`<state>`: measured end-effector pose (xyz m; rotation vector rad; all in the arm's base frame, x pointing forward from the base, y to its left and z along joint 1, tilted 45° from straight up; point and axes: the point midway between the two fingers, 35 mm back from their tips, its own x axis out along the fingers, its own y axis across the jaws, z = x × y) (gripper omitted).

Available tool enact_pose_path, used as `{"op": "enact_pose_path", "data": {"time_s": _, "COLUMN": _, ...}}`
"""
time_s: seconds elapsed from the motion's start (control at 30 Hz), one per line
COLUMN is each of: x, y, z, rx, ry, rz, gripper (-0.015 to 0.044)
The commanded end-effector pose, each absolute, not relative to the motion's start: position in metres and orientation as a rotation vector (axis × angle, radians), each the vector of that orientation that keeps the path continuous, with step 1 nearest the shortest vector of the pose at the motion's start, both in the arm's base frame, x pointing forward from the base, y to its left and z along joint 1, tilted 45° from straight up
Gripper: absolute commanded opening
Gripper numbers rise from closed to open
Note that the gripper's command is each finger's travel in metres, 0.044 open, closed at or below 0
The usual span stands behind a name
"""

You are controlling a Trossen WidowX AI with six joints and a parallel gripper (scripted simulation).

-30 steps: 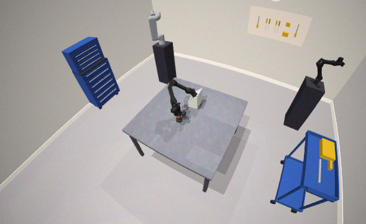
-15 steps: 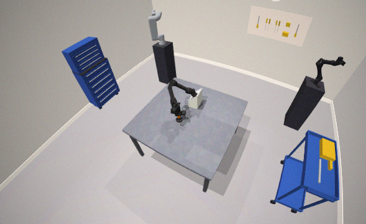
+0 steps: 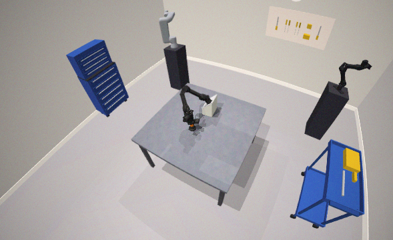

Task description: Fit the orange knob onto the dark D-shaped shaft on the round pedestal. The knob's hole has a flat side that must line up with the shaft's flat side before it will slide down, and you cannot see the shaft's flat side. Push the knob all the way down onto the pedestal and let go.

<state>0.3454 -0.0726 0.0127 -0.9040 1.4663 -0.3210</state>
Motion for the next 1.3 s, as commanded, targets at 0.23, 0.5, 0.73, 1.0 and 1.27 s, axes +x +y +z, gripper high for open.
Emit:
{"op": "enact_pose_path", "data": {"time_s": 0.23, "x": 0.3443, "y": -0.0700, "z": 0.0150, "rx": -0.975, "ry": 1.486, "rz": -0.260, "gripper": 0.0000}}
{"op": "enact_pose_path", "data": {"time_s": 0.5, "x": 0.3397, "y": -0.0712, "z": 0.0117, "rx": -1.073, "ry": 1.517, "rz": -0.169, "gripper": 0.0000}}
{"op": "enact_pose_path", "data": {"time_s": 0.73, "x": 0.3401, "y": -0.0723, "z": 0.0110, "rx": -1.073, "ry": 1.517, "rz": -0.169, "gripper": 0.0000}}
{"op": "enact_pose_path", "data": {"time_s": 1.0, "x": 0.3404, "y": -0.0696, "z": 0.0140, "rx": -1.073, "ry": 1.517, "rz": -0.169, "gripper": 0.0000}}
{"op": "enact_pose_path", "data": {"time_s": 1.27, "x": 0.3440, "y": -0.0705, "z": 0.0139, "rx": -1.233, "ry": 1.558, "rz": -0.016, "gripper": 0.0000}}
